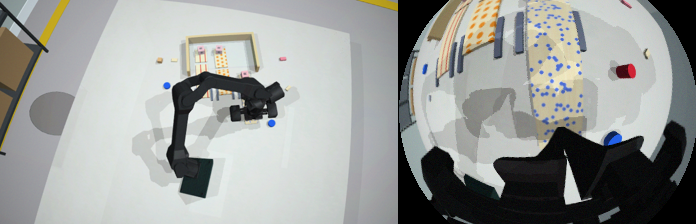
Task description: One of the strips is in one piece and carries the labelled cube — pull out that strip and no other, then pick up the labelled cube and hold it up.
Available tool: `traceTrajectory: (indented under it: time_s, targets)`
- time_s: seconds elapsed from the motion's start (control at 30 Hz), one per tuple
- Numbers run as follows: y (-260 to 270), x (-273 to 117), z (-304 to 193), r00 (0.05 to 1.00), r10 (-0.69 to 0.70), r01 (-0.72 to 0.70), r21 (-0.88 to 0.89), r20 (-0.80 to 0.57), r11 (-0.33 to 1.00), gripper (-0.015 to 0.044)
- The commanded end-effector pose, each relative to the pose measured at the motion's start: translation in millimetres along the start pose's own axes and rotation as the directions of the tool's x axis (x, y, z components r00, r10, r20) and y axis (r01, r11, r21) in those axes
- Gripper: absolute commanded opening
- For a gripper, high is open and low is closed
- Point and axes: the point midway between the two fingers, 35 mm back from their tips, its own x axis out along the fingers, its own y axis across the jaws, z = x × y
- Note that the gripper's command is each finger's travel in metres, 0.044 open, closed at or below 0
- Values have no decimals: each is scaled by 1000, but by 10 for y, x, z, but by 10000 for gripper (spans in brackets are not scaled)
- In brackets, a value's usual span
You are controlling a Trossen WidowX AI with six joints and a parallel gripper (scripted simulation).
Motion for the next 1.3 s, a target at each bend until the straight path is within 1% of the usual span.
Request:
traceTrajectory:
  time_s: [0.0, 0.5, 0.53, 0.67, 0.8, 0.93, 1.27]
  targets:
    - [27, 49, -123, 1000, 11, -11, 7, -22, 1000, 0]
    - [29, 45, -325, 1000, 11, -10, 8, -23, 1000, 0]
    - [-4, -27, -248, 1000, 0, 0, 3, -2, 1000, 0]
    - [-13, -403, -234, 1000, 8, -8, 8, -23, 1000, 0]
    - [-12, -428, -234, 1000, 9, -9, 8, -24, 1000, 0]
    - [-16, -429, -27, 1000, 9, -10, -35, -23, 999, 105]
    - [4, -450, 357, 1000, 10, -11, -40, -21, 999, 367]
